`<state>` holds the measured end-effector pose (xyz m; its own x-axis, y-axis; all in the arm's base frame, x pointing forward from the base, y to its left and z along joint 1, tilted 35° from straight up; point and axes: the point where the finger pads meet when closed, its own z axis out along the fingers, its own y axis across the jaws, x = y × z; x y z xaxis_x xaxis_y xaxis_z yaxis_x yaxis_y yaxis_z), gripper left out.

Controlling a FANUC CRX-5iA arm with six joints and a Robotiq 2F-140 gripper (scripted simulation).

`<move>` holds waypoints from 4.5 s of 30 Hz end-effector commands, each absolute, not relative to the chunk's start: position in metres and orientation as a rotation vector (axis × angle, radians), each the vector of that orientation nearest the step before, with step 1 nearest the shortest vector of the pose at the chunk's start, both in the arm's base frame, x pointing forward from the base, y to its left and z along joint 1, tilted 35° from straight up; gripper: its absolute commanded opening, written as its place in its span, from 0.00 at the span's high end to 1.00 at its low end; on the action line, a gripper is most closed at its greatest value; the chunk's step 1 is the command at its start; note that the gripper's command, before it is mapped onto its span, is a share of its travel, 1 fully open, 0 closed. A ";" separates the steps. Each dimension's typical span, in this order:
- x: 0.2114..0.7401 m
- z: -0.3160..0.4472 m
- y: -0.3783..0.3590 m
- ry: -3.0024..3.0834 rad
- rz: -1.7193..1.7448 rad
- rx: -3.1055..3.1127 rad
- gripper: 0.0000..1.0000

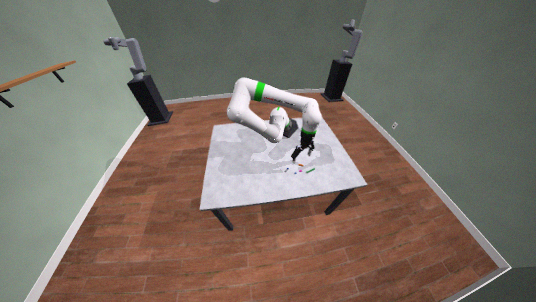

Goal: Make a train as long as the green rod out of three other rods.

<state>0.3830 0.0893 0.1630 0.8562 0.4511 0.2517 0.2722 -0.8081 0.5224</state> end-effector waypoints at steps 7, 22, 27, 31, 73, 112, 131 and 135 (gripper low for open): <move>0.381 0.158 0.096 0.937 0.377 2.400 0.00; 0.379 0.151 0.103 1.349 0.237 2.162 0.00; 0.379 0.151 0.104 1.386 0.223 2.136 0.00; 0.379 0.151 0.104 1.392 0.221 2.132 0.00; 0.379 0.151 0.104 1.391 0.220 2.132 0.85; 0.394 0.117 0.087 1.384 0.213 2.133 0.85; 0.398 0.108 0.083 1.384 0.213 2.133 0.85; 0.398 0.108 0.083 1.384 0.213 2.133 0.85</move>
